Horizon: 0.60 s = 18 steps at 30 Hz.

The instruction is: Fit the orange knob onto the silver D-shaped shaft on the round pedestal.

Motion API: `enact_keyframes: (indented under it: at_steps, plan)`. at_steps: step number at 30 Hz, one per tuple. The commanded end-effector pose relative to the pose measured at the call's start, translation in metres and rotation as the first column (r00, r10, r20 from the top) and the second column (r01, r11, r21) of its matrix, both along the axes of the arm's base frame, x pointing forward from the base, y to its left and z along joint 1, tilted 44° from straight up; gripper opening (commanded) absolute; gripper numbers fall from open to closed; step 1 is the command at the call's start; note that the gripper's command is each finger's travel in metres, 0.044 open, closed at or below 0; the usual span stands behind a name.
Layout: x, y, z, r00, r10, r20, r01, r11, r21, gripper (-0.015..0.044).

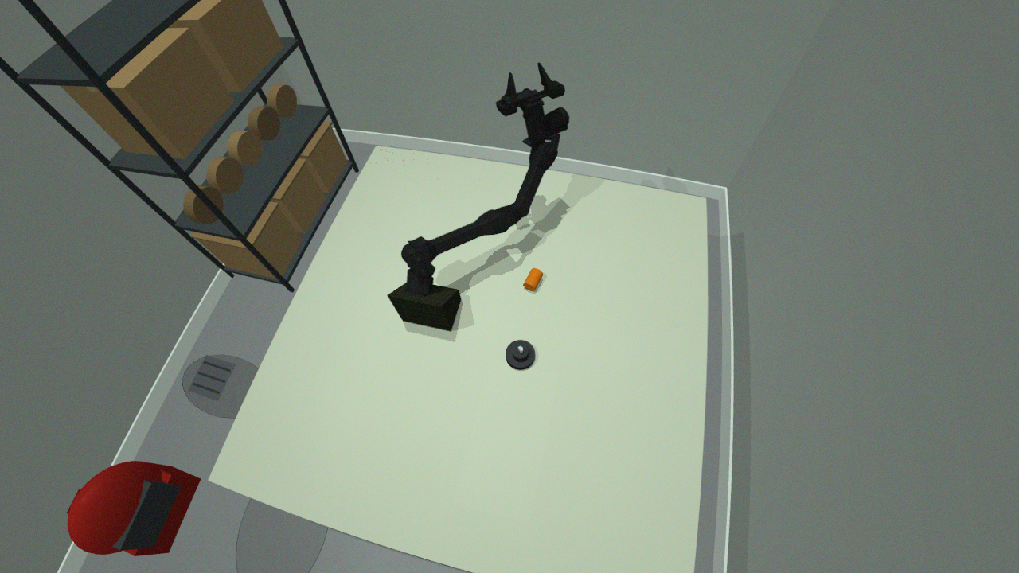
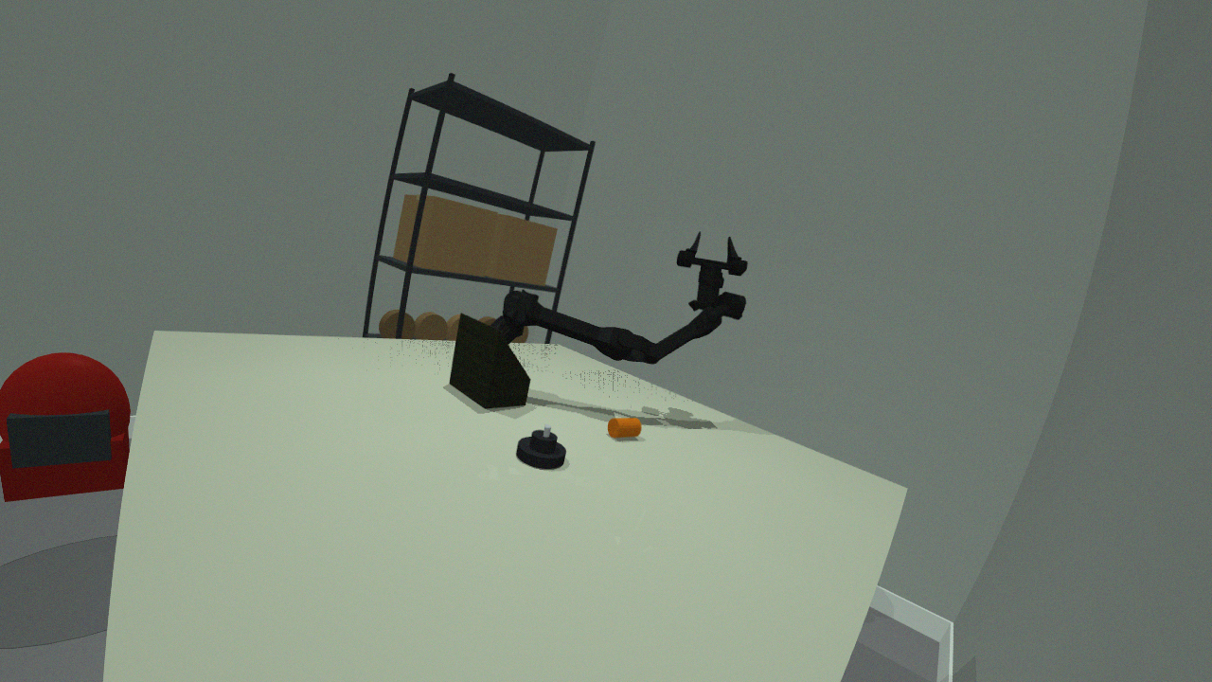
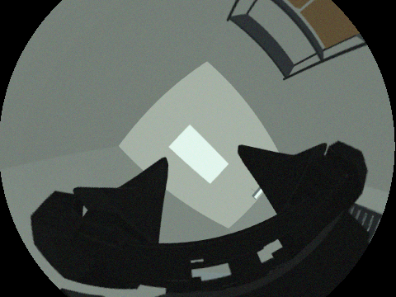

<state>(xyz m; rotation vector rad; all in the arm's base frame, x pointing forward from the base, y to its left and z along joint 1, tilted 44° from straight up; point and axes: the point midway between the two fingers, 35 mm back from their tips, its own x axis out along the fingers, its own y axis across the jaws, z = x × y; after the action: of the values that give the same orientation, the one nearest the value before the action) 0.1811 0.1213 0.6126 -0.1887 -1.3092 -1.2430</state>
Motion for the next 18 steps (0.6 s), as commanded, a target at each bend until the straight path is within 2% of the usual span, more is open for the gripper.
enact_keyframes:
  at_steps: [1,3,5,10,14,18]
  plan:
    - [-0.002,-0.002,0.001,1.0,0.005,0.001,-0.005,1.0,0.004,0.0426]
    - [-0.019,-0.018,0.011,0.999,0.045,0.007,-0.045,0.998,0.039,0.044]
    - [-0.055,-0.039,0.017,0.983,0.165,0.081,-0.174,0.979,0.11,0.044]
    - [-0.099,-0.08,0.019,0.92,0.333,0.207,-0.374,0.904,0.208,0.044]
    - [-0.129,-0.134,0.008,0.816,0.47,0.336,-0.567,0.766,0.303,0.044]
    - [-0.135,-0.195,-0.012,0.667,0.565,0.486,-0.743,0.553,0.377,0.044]
